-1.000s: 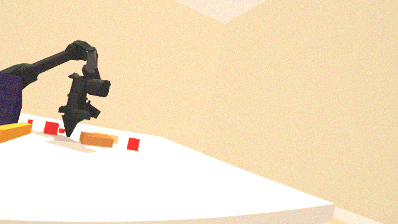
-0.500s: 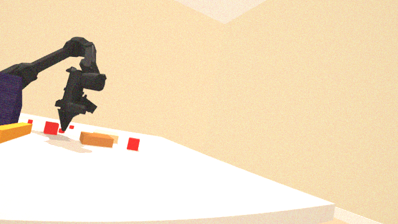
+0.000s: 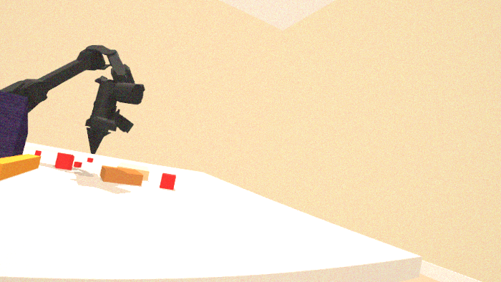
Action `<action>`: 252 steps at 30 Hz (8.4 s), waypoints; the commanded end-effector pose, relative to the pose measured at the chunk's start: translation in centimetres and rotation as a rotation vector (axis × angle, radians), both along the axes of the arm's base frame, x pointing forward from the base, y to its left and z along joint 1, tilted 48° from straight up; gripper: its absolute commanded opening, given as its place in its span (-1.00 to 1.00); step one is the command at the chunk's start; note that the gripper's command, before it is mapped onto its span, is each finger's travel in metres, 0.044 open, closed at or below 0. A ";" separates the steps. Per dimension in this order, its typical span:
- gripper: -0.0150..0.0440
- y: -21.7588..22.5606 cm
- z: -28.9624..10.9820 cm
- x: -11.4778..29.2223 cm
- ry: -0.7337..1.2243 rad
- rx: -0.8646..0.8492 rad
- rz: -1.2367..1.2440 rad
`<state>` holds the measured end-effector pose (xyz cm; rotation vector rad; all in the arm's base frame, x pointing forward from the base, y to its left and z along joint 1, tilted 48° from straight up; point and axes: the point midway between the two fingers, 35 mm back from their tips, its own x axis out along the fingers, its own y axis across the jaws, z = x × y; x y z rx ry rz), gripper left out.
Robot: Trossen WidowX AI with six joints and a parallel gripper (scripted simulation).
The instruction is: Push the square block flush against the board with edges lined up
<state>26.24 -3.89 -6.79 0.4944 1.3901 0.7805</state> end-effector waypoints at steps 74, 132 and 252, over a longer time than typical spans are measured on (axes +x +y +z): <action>-0.49 4.1 -3.3 4.3 0.024 0.002 -0.030; -0.49 13.3 15.2 10.1 -0.806 -0.014 0.734; -0.49 14.5 16.4 12.8 -0.838 -0.010 0.729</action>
